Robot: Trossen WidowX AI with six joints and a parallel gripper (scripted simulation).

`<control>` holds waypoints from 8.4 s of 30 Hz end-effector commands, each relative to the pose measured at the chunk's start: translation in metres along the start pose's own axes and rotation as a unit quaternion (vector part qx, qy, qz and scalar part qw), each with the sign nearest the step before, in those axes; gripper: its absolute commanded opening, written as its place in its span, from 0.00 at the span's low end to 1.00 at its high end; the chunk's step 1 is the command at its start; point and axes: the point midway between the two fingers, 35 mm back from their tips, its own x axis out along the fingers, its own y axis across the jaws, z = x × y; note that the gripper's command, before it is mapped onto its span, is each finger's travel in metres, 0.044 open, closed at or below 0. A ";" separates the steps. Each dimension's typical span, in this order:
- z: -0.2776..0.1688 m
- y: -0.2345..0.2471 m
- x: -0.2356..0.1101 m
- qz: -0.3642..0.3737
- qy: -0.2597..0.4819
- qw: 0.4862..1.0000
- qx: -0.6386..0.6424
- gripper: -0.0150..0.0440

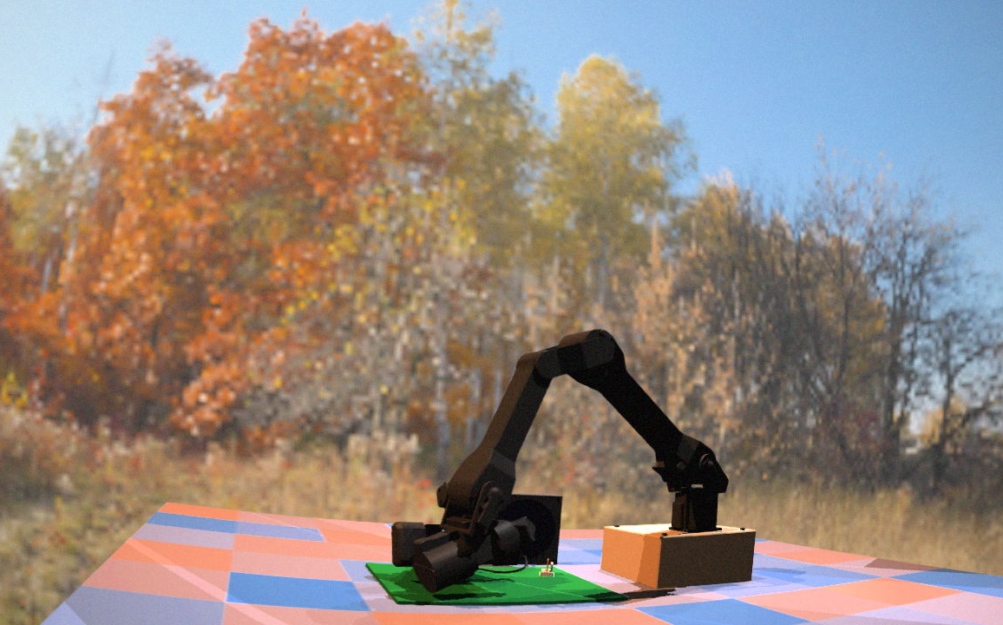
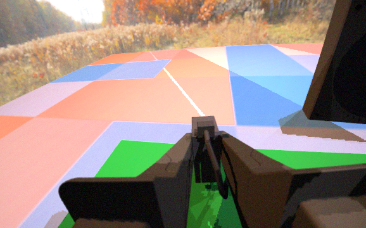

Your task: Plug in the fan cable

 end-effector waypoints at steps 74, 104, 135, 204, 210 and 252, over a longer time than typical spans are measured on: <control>0.012 -0.004 0.022 -0.080 0.160 0.983 -0.031 1.00; 0.052 -0.004 0.029 -0.098 0.437 0.893 -0.042 1.00; 0.111 -0.002 0.014 -0.006 0.618 0.786 -0.012 1.00; 0.016 0.002 0.039 -0.029 0.627 0.778 0.042 0.78; 0.016 0.002 0.039 -0.029 0.627 0.778 0.042 0.51; 0.067 -0.043 0.009 0.211 0.593 0.732 -0.259 0.25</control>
